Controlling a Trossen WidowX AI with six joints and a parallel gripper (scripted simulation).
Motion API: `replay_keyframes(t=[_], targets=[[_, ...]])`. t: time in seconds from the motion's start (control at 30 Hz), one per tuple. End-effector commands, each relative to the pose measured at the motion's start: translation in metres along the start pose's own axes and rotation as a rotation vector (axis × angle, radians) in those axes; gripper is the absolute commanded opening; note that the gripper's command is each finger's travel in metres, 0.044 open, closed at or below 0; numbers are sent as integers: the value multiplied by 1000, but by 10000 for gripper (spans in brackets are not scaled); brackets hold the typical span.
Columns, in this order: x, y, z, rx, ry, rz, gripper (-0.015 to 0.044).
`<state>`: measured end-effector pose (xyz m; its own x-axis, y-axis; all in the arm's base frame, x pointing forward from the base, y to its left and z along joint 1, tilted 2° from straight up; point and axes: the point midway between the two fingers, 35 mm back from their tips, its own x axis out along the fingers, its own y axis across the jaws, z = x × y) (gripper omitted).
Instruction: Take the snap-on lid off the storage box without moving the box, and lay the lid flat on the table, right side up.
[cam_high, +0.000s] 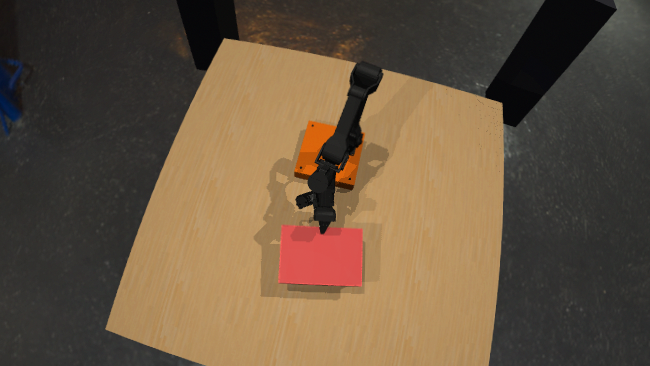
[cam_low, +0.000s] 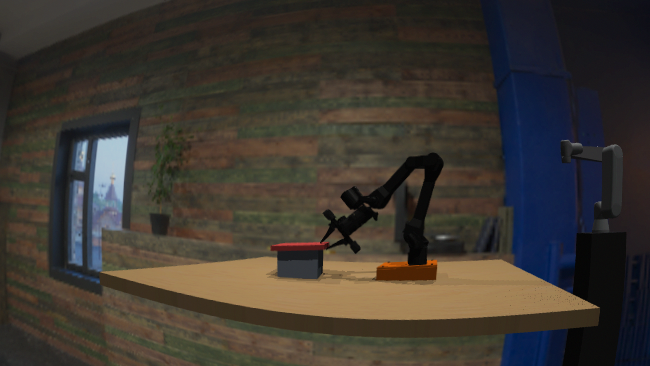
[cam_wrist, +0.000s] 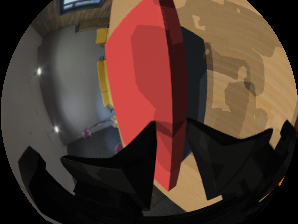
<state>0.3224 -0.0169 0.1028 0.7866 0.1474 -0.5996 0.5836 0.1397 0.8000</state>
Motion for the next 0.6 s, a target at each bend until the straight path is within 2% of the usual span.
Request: replay_keyframes(t=[0.0, 0.57], targets=[[-2, 2, 0, -2, 1, 2, 0], [-2, 3, 0, 1, 0, 2, 0]])
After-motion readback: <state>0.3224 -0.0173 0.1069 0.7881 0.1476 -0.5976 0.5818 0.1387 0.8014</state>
